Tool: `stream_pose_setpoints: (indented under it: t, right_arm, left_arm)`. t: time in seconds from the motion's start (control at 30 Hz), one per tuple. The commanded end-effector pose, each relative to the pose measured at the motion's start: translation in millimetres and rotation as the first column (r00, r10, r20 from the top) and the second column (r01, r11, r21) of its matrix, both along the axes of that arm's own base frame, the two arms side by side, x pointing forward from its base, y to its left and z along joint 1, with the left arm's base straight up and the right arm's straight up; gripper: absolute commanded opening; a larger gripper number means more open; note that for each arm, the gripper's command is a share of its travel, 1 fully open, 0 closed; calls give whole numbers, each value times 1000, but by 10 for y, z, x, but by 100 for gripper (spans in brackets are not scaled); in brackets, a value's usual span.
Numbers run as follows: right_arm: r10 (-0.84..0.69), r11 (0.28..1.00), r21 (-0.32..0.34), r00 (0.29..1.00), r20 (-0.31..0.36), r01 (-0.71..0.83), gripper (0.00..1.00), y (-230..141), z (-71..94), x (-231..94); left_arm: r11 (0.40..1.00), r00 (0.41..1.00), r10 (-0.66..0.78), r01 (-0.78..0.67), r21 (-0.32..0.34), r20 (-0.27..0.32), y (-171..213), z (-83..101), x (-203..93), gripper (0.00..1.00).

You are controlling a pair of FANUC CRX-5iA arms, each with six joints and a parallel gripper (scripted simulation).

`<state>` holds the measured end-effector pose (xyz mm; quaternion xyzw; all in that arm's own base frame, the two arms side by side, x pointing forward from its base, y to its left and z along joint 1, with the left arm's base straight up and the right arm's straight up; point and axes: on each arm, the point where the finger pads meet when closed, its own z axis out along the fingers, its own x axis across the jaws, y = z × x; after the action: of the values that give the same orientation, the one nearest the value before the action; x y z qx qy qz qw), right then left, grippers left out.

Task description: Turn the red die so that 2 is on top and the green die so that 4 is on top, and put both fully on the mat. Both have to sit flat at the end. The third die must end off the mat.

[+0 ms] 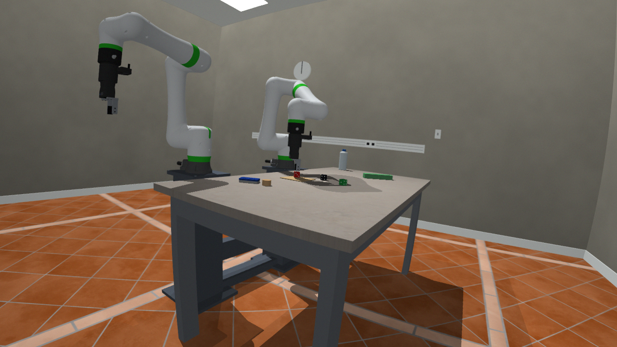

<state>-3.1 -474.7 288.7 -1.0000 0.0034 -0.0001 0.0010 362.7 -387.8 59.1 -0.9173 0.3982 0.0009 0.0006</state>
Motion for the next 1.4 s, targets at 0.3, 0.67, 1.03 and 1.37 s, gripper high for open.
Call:
stream_pose_setpoints:
  t: [0.3,0.67,1.03,1.37]
  right_arm:
    - [0,1000,-2,1000,0,0,100,-3,9,-2]
    - [0,1000,-2,1000,0,0,100,-3,9,-2]
    - [0,1000,-2,1000,0,0,100,-3,9,-2]
    - [0,1000,-2,1000,0,0,100,-3,9,-2]
  left_arm:
    - [1000,1000,0,0,-2,1,-6,4,4,87]
    - [1000,1000,0,0,-2,1,-9,4,6,87]
    - [1000,1000,0,0,-2,1,-11,4,8,87]
    - [1000,1000,0,0,-2,1,-11,91,8,87]
